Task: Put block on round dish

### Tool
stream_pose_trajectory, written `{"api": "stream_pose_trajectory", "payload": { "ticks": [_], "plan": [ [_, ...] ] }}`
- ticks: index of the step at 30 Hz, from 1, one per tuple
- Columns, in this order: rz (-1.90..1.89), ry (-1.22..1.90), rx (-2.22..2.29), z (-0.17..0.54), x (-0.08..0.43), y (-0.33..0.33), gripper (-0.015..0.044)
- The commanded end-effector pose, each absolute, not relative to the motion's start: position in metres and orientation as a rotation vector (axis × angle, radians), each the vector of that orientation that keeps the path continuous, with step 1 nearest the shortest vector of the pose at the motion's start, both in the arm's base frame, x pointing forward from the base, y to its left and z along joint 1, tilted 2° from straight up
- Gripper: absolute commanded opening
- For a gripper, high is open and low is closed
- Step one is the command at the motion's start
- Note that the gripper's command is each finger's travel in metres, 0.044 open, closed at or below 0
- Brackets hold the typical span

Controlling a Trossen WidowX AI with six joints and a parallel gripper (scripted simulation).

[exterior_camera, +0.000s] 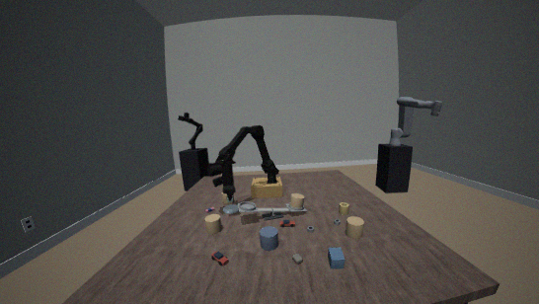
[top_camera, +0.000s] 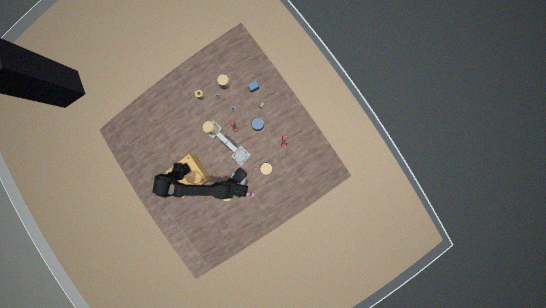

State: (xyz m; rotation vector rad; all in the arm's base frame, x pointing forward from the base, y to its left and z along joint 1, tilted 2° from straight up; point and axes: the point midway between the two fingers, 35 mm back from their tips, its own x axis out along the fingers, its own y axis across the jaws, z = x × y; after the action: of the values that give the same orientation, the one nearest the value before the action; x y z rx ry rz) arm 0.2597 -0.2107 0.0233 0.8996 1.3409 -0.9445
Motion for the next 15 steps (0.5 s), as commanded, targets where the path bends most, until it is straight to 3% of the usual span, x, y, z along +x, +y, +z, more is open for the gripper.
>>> {"api": "stream_pose_trajectory", "payload": {
  "ticks": [1,15],
  "plan": [
    [-0.945,1.358,0.897,0.000,0.255,-0.211,0.0000],
    [-0.945,1.358,0.897,-0.016,0.255,-0.211,0.0000]
  ]
}}
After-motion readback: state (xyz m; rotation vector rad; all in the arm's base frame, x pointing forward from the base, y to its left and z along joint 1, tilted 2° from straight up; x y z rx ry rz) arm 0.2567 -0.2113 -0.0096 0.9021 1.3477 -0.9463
